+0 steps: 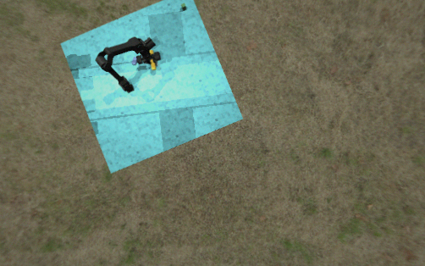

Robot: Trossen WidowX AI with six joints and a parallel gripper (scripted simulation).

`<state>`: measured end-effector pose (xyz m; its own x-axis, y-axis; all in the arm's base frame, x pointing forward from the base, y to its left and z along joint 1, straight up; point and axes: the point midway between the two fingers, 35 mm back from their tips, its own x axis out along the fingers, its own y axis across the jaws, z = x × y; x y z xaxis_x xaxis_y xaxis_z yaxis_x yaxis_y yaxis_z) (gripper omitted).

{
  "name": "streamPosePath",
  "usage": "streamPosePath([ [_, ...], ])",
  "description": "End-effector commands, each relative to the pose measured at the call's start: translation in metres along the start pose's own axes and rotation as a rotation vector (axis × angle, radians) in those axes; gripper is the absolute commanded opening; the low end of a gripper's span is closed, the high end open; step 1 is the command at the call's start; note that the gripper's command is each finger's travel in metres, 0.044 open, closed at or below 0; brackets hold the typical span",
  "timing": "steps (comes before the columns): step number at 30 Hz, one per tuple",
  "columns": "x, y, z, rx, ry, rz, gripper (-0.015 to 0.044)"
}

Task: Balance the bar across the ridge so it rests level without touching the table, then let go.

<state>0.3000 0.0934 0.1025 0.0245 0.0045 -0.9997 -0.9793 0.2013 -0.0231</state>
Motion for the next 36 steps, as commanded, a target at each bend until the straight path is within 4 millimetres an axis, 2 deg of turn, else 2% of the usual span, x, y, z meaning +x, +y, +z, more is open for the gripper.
streamPosePath([
  [1,0.0005,0.0000,0.0004,-0.002,-0.003,0.000,0.0000],
  [36,0.0034,0.0000,0.0005,-0.002,-0.003,0.000,0.0000],
])
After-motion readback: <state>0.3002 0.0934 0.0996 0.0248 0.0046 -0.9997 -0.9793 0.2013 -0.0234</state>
